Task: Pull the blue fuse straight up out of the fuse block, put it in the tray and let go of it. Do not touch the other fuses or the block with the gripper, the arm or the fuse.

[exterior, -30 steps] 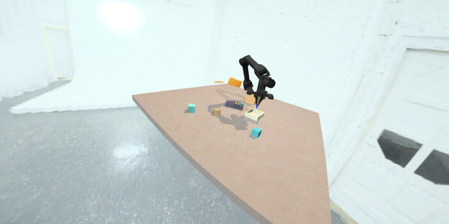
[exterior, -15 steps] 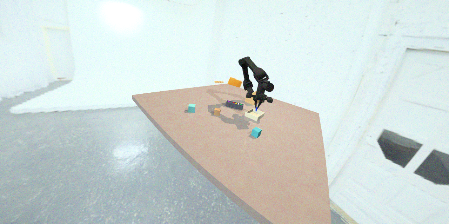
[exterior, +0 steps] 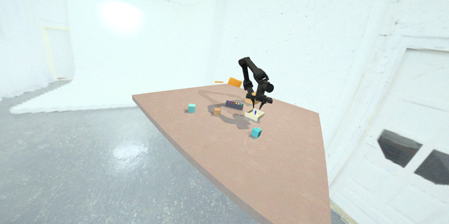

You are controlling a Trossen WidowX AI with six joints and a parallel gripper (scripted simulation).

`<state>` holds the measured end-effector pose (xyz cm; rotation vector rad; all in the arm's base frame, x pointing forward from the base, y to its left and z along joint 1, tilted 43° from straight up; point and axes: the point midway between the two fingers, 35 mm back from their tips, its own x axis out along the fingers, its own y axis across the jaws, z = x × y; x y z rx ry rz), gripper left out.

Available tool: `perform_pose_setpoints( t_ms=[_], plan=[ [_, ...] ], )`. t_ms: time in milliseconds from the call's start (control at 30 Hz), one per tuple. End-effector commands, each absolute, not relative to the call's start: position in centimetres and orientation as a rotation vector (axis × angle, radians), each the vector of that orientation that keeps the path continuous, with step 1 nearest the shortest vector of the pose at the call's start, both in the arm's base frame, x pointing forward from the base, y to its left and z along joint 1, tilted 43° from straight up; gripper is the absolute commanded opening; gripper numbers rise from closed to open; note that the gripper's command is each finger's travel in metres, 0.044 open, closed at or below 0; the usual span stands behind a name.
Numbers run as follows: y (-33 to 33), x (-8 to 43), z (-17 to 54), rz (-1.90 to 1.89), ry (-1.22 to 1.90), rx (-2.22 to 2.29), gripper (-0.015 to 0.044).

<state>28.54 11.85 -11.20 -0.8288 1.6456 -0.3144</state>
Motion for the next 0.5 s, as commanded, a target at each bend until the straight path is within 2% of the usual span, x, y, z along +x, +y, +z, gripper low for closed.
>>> perform_pose_setpoints(
  t_ms=[0, 33, 167, 467],
  plan=[
    [11.9, 28.6, -11.2, -0.315, 1.645, -0.828, 0.0315],
    [12.1, 28.6, -10.9, -0.314, 1.645, -0.829, 0.033],
    [14.3, 28.6, -8.4, -0.313, 1.647, -0.839, 0.033],
    [14.3, 28.6, -8.4, -0.313, 1.647, -0.839, 0.033]
  ],
)
